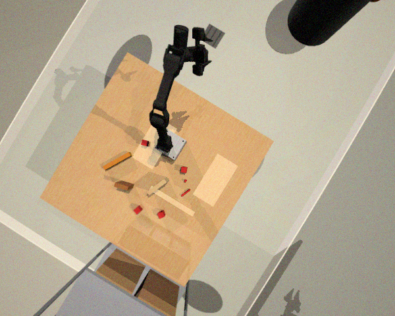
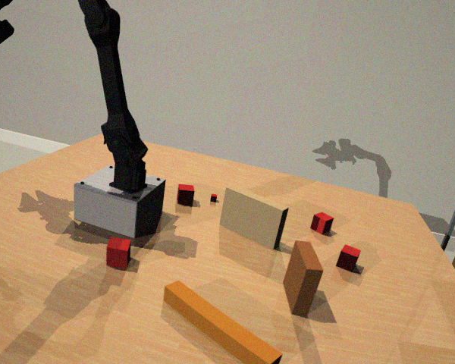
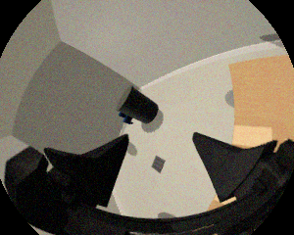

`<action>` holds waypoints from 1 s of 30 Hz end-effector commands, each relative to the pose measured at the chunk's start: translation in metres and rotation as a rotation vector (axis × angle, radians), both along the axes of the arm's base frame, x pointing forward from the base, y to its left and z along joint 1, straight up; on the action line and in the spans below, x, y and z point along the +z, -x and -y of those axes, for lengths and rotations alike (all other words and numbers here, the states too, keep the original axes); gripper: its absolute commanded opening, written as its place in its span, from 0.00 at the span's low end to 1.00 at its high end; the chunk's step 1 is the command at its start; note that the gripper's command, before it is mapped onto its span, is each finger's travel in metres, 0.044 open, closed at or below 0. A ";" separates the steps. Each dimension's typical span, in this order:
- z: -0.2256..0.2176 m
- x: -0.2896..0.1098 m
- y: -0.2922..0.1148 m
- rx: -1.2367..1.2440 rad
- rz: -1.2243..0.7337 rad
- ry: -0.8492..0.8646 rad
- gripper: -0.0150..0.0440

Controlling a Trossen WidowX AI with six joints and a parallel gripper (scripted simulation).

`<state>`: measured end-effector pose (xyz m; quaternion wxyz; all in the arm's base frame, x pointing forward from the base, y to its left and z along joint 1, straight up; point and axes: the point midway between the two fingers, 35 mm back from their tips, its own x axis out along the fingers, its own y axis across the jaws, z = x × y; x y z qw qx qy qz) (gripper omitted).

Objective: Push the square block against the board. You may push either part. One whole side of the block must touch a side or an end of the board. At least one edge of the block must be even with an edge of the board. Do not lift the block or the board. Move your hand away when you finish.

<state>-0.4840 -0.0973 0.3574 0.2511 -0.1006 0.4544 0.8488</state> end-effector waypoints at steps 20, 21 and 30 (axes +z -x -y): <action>0.145 -0.022 -0.061 0.449 0.115 -0.155 0.25; 0.154 -0.024 -0.066 0.479 0.121 -0.166 0.25; 0.213 -0.036 -0.114 0.697 0.154 -0.281 0.25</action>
